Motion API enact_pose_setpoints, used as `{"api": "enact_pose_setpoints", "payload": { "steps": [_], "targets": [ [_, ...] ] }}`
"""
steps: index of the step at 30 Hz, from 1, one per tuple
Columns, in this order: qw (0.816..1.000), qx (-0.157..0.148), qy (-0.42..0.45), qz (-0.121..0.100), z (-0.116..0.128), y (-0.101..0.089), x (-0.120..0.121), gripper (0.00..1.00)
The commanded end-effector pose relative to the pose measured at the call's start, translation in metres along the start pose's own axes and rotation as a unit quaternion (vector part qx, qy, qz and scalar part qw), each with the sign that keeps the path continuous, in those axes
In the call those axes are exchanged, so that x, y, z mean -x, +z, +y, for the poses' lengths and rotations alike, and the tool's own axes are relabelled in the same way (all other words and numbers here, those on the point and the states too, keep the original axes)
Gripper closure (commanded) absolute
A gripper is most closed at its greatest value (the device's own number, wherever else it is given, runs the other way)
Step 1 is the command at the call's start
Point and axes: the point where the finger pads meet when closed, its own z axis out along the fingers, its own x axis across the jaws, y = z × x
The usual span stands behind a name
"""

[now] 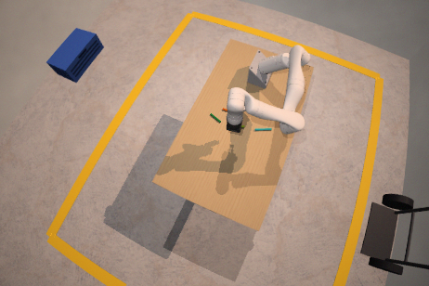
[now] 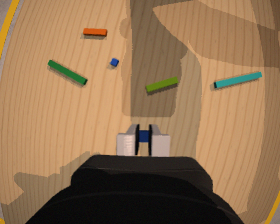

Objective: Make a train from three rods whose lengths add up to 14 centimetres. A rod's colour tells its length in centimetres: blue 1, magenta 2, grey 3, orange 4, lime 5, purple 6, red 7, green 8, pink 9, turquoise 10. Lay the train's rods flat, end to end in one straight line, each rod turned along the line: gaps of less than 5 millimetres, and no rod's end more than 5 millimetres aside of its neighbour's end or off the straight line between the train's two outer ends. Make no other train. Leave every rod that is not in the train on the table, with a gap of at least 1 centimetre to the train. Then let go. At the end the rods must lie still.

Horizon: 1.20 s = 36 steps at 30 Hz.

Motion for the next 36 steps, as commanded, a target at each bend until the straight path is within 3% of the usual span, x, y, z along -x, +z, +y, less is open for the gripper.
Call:
{"api": "enact_pose_setpoints", "payload": {
  "steps": [1, 5, 7, 8, 19, 36],
  "targets": [
    [1.0, 0.005, -0.015, 0.001, 0.013, -0.001, -0.04, 0.76],
    [1.0, 0.004, -0.009, 0.001, 0.013, 0.001, -0.074, 0.76],
    [1.0, 0.004, -0.009, 0.001, 0.013, 0.001, -0.074, 0.76],
    [1.0, 0.003, -0.006, 0.001, 0.012, 0.002, -0.095, 0.76],
    [1.0, -0.003, 0.012, -0.003, -0.007, 0.01, -0.184, 0.76],
    [1.0, -0.004, 0.014, -0.003, -0.009, 0.011, -0.189, 0.76]
  ]
}}
